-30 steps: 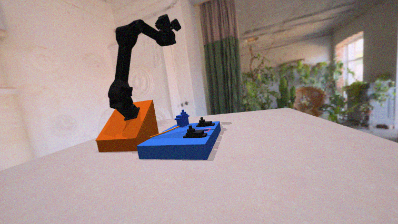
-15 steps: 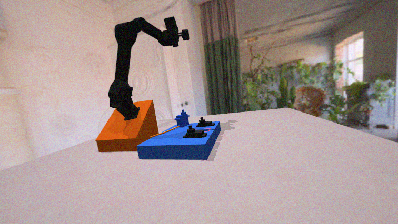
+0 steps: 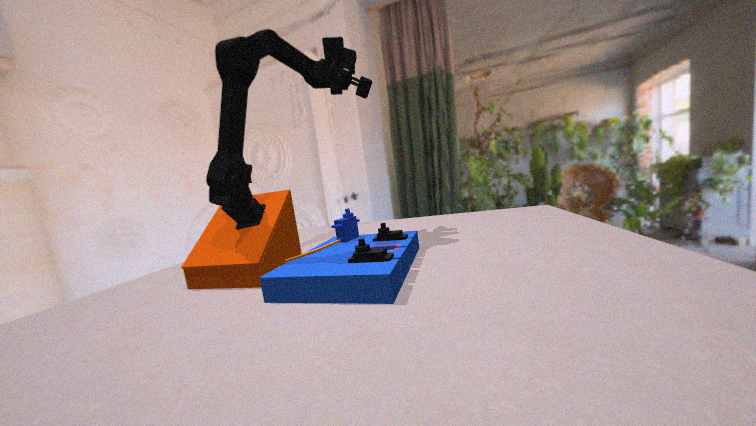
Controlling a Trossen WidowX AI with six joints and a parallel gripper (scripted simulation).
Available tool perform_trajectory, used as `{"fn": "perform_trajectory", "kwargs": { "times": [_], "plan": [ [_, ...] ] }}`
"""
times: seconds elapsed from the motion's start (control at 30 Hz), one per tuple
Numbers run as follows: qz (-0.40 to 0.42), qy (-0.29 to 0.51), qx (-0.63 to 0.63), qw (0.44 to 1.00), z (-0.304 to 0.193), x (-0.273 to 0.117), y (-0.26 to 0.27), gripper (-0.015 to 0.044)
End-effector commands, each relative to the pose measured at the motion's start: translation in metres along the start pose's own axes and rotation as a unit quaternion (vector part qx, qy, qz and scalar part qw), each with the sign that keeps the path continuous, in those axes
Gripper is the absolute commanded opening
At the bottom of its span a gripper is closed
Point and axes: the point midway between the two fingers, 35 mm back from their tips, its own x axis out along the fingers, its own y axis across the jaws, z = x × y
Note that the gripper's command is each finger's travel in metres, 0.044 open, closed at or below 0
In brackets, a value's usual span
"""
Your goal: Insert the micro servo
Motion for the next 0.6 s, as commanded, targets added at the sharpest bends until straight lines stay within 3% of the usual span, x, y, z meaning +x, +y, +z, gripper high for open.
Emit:
{"fn": "perform_trajectory", "kwargs": {
  "times": [0.0,0.57],
  "plan": [
    [-0.045,0.015,0.072,0.996,-0.01,-0.01,-0.023,0.044],
    [-0.202,0.033,0.31,0.929,-0.044,-0.056,-0.093,0.044]
  ]
}}
